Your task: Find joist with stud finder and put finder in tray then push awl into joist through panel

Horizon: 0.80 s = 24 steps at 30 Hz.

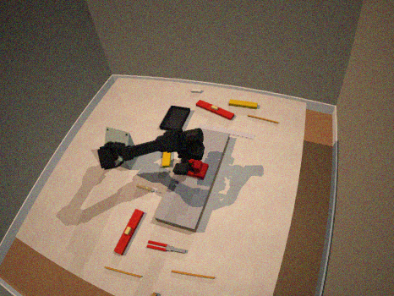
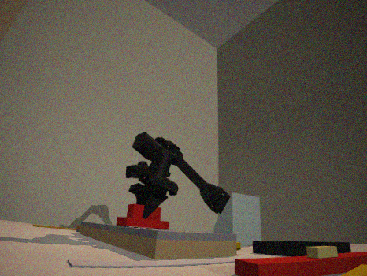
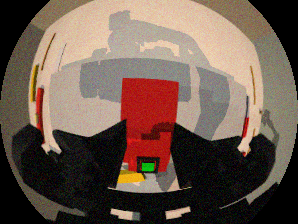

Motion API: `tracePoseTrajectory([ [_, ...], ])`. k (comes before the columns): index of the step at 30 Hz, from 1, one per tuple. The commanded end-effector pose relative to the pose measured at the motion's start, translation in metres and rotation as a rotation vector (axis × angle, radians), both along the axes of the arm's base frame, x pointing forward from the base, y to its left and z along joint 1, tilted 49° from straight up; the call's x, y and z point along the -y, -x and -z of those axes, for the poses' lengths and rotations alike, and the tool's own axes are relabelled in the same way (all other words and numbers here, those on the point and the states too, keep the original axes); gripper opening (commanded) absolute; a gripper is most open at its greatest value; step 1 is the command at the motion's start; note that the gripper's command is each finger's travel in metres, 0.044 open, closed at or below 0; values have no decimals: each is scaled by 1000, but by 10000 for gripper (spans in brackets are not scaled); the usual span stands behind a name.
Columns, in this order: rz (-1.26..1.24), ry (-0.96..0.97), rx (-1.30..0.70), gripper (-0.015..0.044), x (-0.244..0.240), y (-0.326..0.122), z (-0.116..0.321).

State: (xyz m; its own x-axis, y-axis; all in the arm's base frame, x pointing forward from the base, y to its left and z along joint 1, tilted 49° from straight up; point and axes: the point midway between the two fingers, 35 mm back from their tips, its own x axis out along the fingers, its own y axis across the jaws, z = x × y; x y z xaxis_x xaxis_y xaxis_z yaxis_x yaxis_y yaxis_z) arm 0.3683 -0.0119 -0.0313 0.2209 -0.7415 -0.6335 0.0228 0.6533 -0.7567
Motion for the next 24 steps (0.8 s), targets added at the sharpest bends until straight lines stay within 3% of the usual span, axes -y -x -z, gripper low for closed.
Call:
tracePoseTrajectory([
  [1,0,-7,-1,0,-8,-1,8],
  [24,0,-10,1,0,-47,-2,52],
])
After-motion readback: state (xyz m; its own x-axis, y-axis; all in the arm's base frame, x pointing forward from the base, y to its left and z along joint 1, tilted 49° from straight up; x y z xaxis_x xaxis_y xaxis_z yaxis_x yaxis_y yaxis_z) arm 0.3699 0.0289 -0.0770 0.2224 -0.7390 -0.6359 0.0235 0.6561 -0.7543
